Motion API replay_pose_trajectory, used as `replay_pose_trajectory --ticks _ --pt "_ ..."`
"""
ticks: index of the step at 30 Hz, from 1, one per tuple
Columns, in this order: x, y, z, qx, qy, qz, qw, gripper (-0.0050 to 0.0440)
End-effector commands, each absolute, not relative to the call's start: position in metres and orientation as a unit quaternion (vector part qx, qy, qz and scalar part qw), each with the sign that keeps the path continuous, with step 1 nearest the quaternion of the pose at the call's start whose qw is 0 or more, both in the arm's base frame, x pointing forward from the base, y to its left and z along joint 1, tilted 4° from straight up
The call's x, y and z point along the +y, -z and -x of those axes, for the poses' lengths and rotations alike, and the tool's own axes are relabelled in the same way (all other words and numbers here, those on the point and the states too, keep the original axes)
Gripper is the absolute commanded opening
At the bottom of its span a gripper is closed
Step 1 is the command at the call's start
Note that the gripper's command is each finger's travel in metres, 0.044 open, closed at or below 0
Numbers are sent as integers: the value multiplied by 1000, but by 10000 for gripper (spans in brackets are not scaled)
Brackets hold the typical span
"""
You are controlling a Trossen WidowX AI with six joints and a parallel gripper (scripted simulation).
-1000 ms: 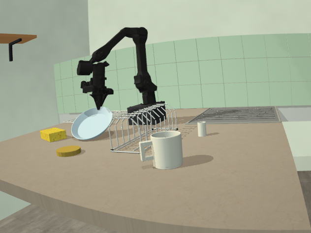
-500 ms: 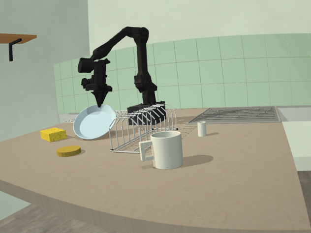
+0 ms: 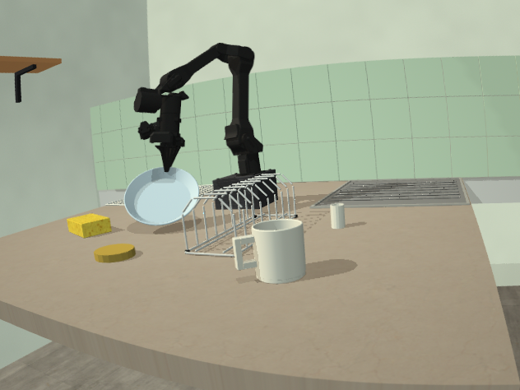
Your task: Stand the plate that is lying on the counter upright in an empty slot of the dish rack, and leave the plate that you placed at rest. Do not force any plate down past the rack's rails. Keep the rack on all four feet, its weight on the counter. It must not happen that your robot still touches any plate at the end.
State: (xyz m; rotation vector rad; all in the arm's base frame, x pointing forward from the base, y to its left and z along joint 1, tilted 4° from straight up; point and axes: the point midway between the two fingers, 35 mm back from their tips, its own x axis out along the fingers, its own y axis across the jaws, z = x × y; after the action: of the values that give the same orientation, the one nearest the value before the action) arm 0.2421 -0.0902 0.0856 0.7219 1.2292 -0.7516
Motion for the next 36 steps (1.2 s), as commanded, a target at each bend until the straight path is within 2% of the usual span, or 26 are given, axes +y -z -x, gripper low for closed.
replay_pose_trajectory --ticks 1,36 --pt "-90 -104 -249 535 319 -304 720 0" --pt "-88 -117 -246 538 297 -262 744 0"
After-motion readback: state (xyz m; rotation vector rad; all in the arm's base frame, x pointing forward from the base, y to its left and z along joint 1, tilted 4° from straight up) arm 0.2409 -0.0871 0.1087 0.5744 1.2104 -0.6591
